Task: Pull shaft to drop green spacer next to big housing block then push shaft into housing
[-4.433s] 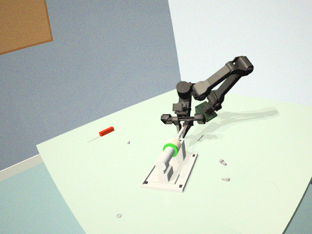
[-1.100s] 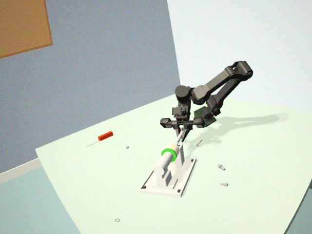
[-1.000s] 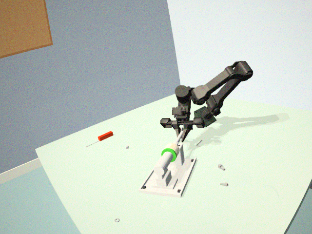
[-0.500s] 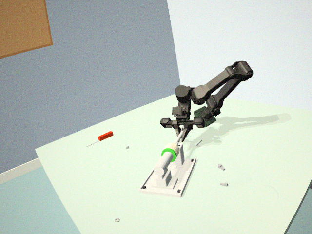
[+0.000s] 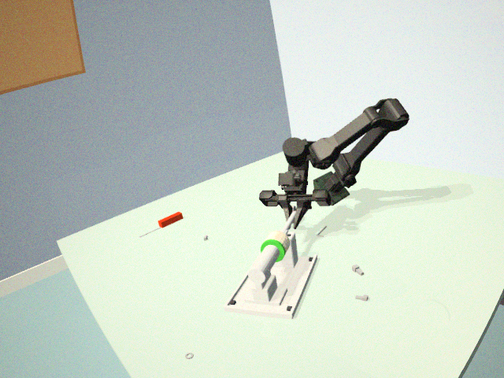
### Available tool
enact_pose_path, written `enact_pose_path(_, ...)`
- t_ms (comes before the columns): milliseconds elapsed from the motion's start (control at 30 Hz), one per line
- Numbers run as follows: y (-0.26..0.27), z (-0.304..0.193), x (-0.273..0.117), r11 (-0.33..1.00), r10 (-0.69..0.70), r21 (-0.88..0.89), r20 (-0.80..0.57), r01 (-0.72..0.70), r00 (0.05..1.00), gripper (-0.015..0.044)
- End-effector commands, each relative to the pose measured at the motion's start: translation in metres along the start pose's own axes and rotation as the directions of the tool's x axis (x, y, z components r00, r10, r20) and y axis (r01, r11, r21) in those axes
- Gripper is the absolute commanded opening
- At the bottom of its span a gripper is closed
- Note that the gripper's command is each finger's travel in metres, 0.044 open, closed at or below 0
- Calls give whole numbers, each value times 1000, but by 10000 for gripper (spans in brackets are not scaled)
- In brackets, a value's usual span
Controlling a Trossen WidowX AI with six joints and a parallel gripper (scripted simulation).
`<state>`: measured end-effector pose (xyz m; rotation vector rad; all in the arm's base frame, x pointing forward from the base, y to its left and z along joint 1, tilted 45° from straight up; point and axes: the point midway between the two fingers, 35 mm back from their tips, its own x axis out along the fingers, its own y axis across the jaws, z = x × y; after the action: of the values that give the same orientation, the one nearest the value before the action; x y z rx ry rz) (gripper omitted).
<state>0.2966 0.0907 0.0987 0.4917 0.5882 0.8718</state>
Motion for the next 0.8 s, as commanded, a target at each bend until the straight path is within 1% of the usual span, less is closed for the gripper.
enact_pose_path(0,1,-1,-1,1000,3,-4,-1,-3,1000,0)
enact_pose_path(767,1,-3,-2,1000,2,-4,-1,-2,1000,0)
